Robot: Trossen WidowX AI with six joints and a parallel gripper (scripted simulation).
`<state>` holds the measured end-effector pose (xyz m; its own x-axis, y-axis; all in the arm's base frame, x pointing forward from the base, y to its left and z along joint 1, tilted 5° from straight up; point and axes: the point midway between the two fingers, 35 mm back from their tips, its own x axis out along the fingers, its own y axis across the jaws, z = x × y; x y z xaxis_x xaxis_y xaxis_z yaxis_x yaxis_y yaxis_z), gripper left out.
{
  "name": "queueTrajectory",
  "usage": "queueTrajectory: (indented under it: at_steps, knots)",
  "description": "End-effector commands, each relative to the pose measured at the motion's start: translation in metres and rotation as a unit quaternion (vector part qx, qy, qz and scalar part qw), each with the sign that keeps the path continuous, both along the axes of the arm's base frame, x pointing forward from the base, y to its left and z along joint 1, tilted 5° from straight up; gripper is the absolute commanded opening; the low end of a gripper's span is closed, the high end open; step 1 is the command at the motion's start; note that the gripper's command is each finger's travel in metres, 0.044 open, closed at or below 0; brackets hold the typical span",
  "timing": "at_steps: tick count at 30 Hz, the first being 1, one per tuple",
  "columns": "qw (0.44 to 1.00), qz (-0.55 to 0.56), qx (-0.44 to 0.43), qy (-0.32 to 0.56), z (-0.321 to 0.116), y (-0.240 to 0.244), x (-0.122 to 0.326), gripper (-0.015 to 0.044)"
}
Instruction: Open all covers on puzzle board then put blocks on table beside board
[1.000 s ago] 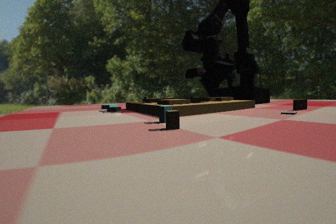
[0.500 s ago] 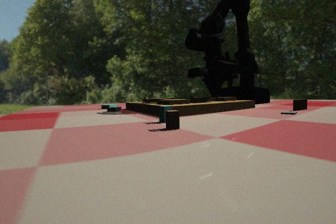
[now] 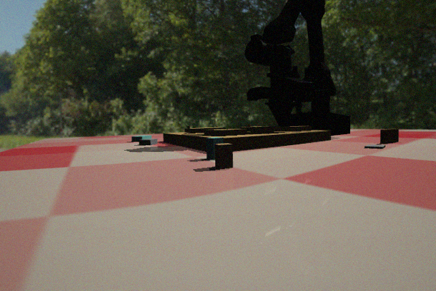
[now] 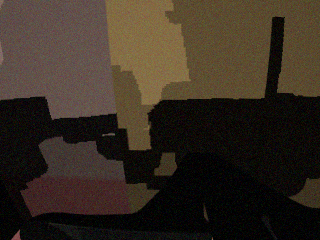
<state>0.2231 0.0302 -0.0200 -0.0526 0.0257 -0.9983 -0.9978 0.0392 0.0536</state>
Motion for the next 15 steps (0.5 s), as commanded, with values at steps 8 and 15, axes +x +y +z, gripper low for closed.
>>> queueTrajectory:
  at_steps: [8, 15]
  knots:
    - [1.000, -0.001, 0.004, -0.001, 0.001, 0.013, 0.001, 0.0000]
    - [1.000, -0.001, 0.005, -0.001, 0.001, 0.020, 0.000, 0.0000]
